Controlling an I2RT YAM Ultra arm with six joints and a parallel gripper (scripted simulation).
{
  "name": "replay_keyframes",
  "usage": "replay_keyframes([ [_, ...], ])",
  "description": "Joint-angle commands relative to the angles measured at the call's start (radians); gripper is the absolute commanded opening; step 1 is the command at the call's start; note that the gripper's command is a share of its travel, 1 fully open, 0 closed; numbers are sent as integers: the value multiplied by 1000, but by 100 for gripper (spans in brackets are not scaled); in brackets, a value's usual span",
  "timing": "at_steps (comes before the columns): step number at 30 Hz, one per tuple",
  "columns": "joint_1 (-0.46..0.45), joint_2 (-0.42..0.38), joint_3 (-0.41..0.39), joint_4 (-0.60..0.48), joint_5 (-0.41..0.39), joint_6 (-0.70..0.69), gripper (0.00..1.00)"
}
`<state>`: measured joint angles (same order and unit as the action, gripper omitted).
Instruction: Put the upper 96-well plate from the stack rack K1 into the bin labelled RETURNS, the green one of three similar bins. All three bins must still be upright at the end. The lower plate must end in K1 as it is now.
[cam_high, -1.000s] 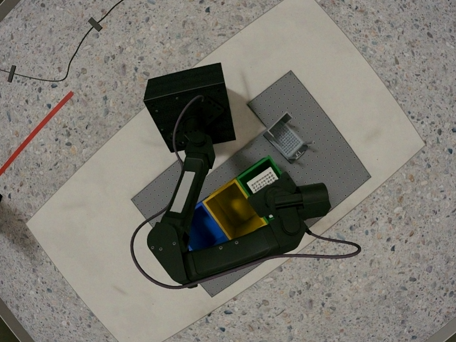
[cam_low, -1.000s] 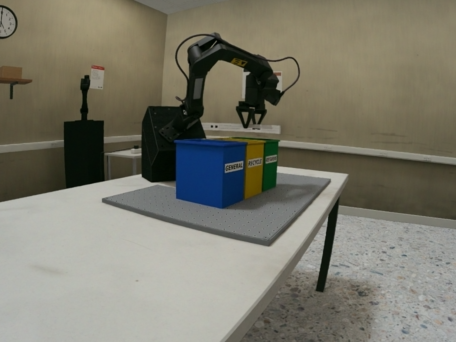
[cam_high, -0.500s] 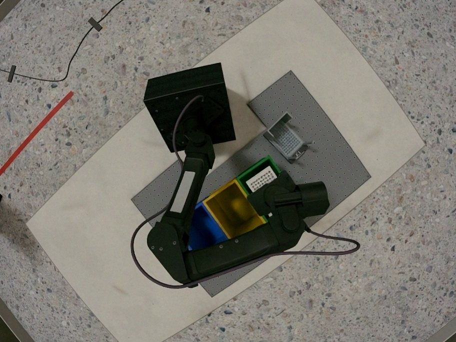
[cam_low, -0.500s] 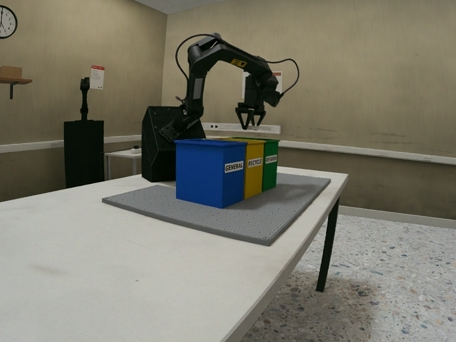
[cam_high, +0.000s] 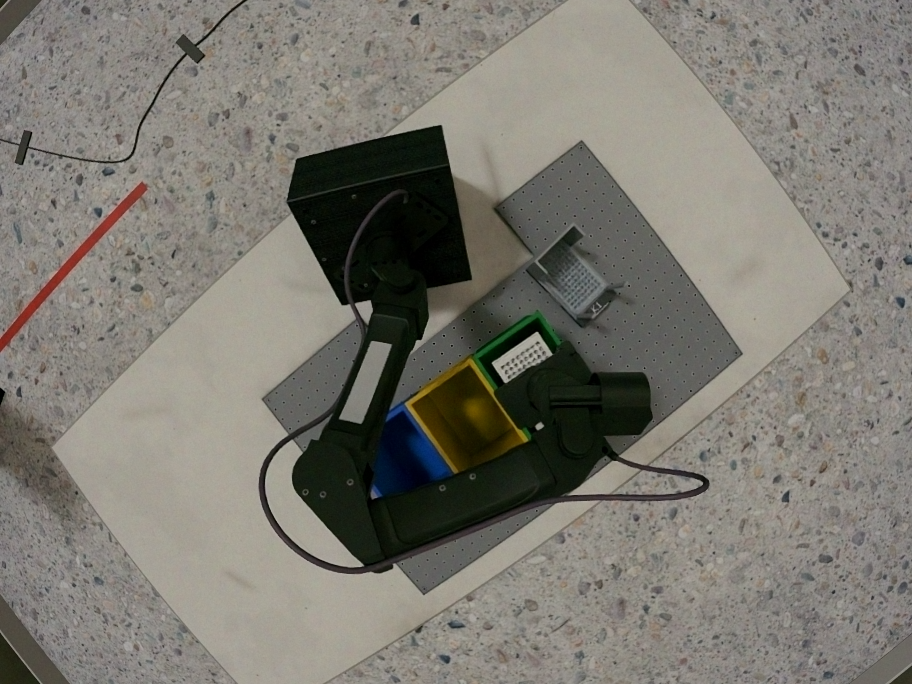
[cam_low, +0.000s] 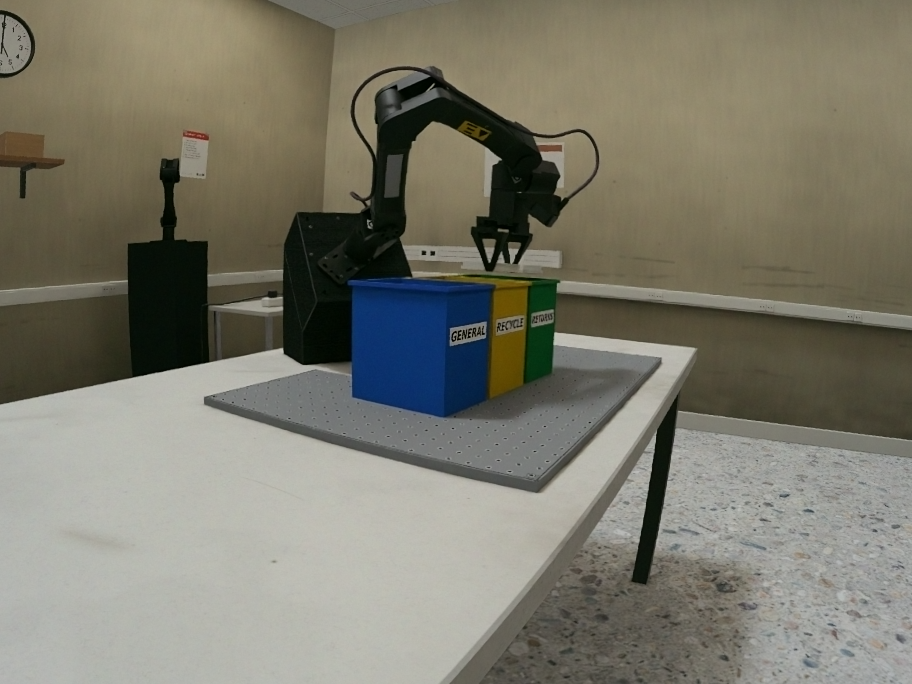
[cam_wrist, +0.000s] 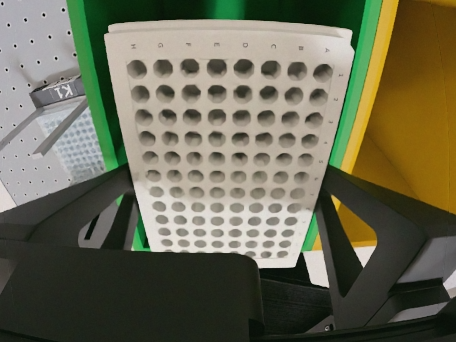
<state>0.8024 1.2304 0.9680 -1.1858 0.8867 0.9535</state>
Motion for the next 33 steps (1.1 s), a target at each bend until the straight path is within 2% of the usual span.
replay_keyframes([
  [1, -9, -35, -16, 59, -7, -49, 0],
  [4, 9, -40, 24, 61, -3, -53, 0],
  [27, 1, -50, -23, 53, -3, -57, 0],
  [33, 0, -54, 13, 51, -3, -58, 0],
])
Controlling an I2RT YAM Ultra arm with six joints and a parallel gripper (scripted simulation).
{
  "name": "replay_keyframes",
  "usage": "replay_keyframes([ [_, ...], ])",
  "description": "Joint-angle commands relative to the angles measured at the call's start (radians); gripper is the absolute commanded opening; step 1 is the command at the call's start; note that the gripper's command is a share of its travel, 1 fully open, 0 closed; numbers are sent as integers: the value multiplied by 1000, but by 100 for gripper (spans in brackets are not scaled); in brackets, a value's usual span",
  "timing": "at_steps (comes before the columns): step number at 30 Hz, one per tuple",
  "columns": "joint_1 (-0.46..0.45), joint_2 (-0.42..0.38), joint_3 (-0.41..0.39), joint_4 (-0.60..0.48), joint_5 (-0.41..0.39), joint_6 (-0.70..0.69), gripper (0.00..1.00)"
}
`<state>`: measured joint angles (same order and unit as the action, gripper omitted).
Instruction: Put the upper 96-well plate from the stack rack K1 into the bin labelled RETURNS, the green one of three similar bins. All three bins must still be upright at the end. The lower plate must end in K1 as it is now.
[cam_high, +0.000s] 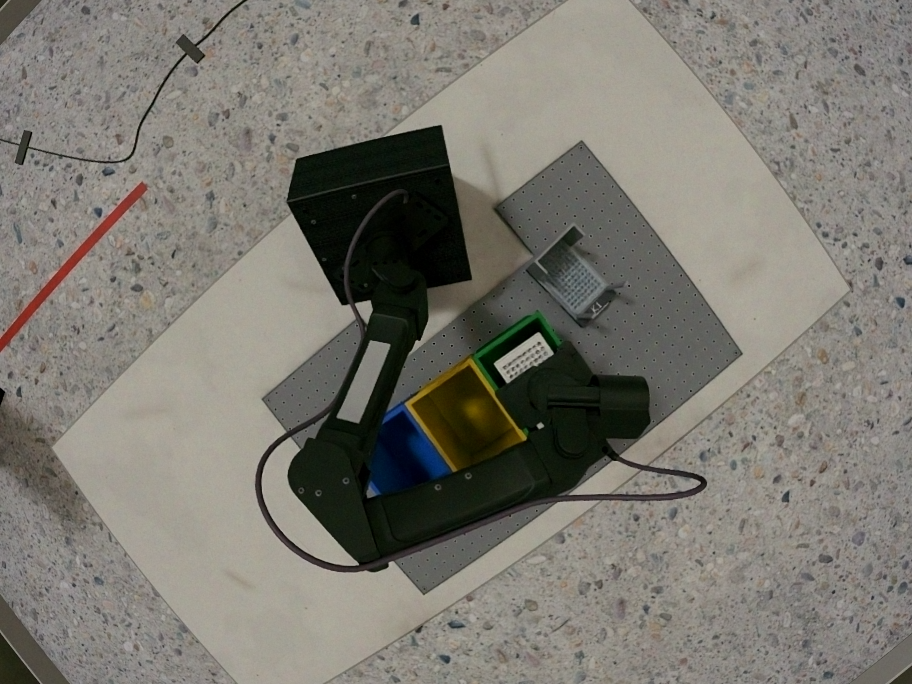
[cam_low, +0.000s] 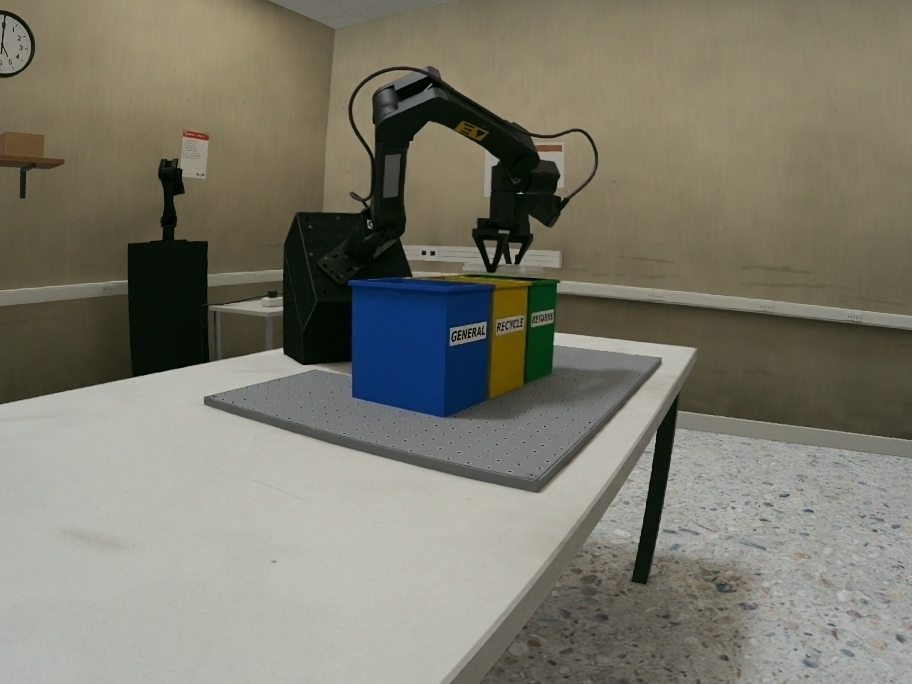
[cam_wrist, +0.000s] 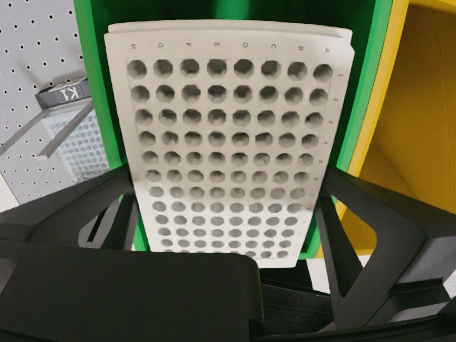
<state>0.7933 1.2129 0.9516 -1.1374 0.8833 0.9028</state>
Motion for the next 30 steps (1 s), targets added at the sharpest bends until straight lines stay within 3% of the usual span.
replay_keyframes([
  [1, 7, -37, 28, 3, 0, -9, 0],
  [30, 3, -43, -4, -2, -1, -12, 0],
])
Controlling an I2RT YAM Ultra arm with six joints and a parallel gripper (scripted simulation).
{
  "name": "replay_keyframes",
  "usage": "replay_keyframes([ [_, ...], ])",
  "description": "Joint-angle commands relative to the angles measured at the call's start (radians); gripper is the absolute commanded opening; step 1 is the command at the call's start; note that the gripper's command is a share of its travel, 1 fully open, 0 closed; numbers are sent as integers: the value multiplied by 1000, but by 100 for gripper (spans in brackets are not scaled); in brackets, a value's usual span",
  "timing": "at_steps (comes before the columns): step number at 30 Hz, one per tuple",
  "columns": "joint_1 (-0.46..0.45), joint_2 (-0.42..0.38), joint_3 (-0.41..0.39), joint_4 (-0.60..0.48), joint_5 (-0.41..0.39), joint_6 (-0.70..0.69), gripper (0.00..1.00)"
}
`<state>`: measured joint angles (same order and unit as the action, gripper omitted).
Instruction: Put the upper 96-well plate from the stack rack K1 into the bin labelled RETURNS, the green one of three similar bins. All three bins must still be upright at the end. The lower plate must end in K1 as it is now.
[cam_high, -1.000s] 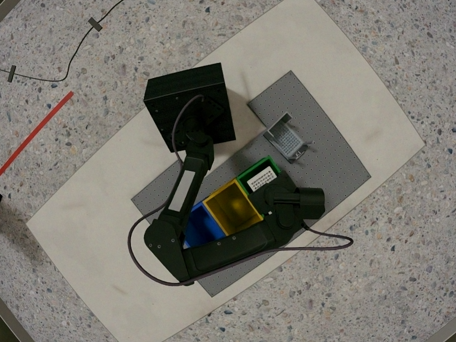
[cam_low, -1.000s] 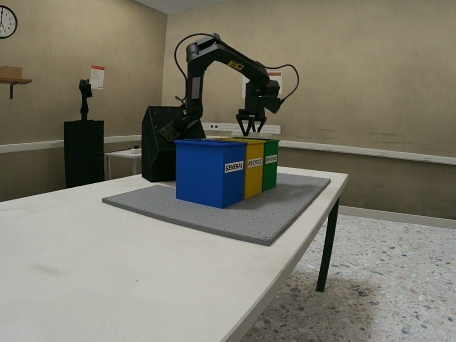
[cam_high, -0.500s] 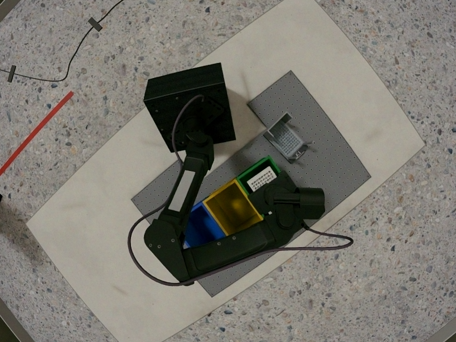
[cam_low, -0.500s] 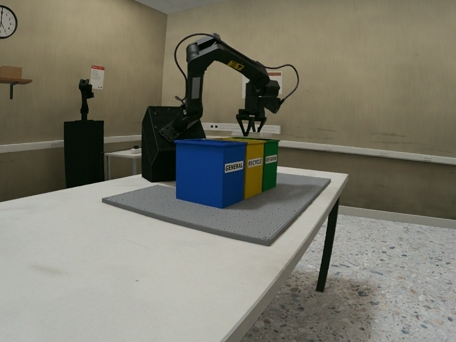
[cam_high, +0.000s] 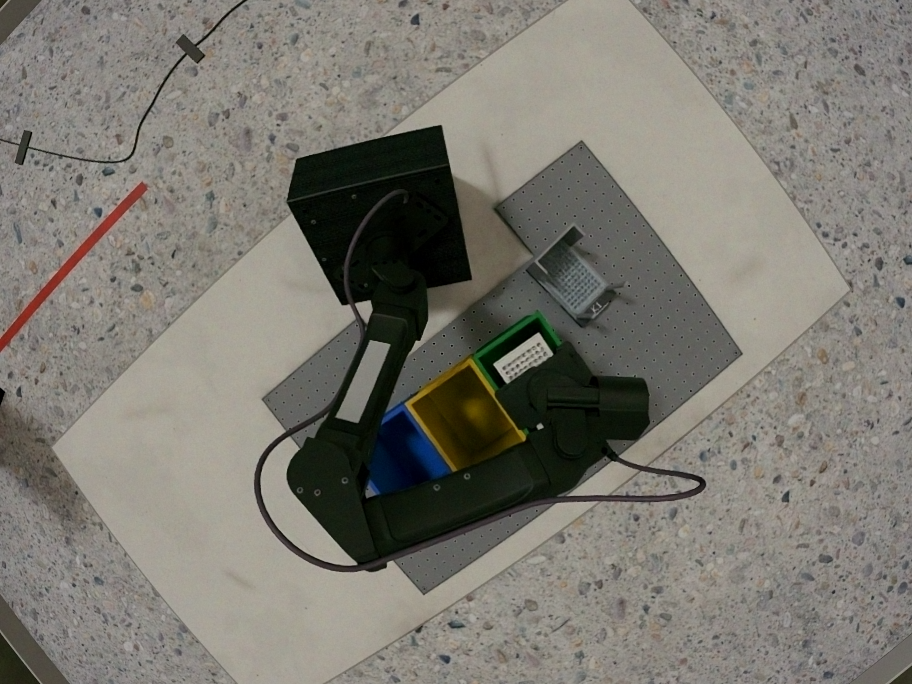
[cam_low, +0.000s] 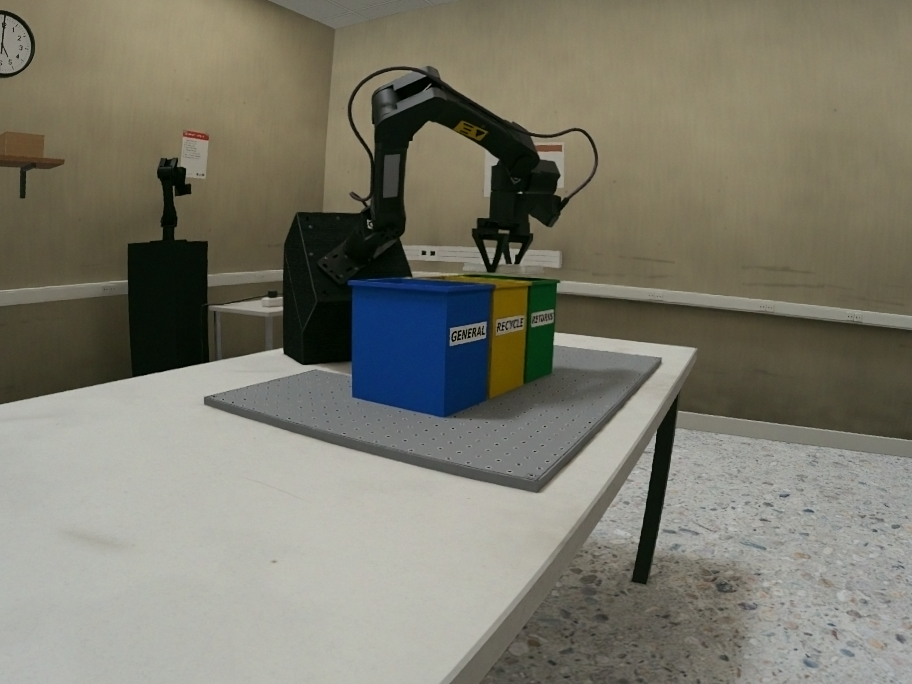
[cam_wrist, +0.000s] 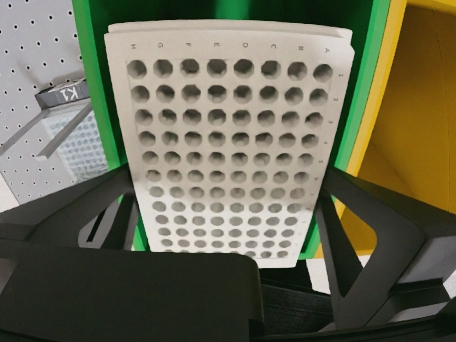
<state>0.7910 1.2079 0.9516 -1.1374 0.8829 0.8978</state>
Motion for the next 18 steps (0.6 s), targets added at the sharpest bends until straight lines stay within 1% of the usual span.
replay_keyframes([
  [1, 5, -38, -4, -2, -1, -7, 0],
  [2, 5, -38, -6, -2, 0, -6, 0],
  [3, 5, -21, 5, 1, 1, -1, 0],
  [14, 6, -22, 2, 0, 1, 2, 0],
  [15, 4, -39, -21, 17, 0, -7, 0],
  [18, -6, -39, -23, 21, -2, -10, 0],
])
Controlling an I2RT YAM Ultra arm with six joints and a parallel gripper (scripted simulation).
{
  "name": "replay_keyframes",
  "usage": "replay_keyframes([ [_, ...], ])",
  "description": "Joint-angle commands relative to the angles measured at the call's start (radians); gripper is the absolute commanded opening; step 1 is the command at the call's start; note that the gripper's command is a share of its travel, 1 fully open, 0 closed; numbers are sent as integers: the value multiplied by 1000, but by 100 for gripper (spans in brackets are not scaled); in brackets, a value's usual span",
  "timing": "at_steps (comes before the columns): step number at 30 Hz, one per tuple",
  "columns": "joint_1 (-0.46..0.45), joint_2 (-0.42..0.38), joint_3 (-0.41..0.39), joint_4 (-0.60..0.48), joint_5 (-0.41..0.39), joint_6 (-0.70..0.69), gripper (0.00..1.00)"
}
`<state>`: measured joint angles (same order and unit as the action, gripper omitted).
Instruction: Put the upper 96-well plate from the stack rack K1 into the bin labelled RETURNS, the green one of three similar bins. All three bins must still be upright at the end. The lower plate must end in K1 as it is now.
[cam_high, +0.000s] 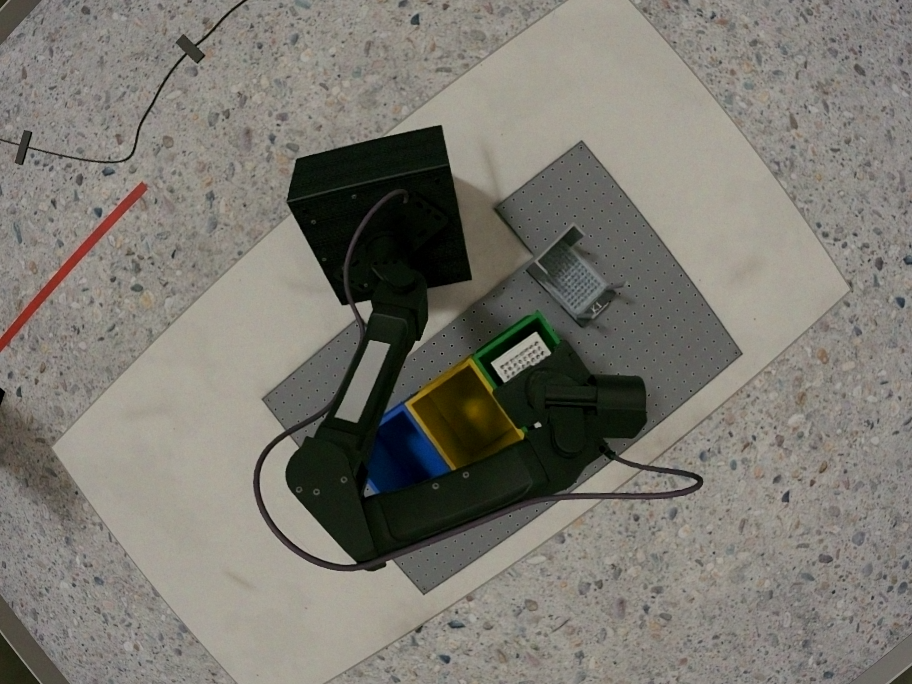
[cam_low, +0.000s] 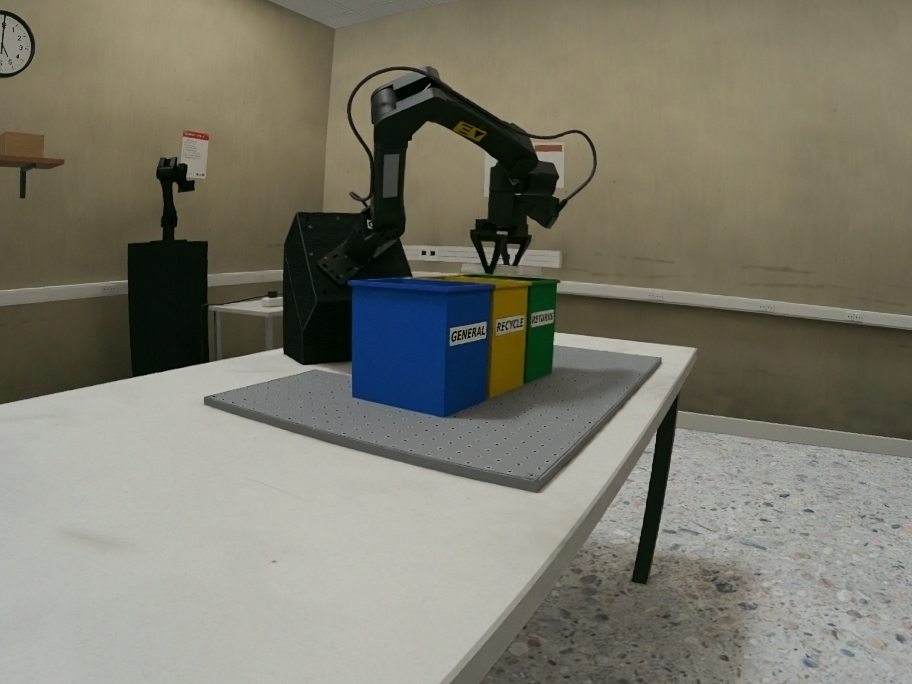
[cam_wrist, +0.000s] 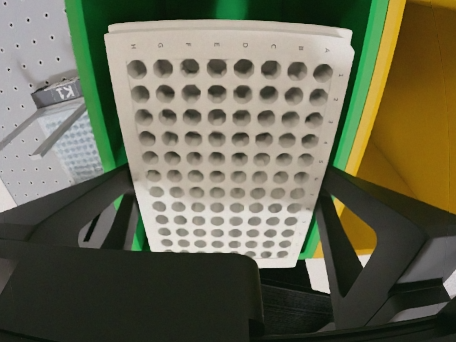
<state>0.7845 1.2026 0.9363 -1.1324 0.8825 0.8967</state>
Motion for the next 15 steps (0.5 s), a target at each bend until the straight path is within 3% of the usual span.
replay_keyframes([
  [1, 9, -38, 32, 21, -2, -16, 0],
  [6, -13, -35, -17, 45, -7, -35, 0],
  [15, -42, -35, -17, 88, -13, -71, 0],
])
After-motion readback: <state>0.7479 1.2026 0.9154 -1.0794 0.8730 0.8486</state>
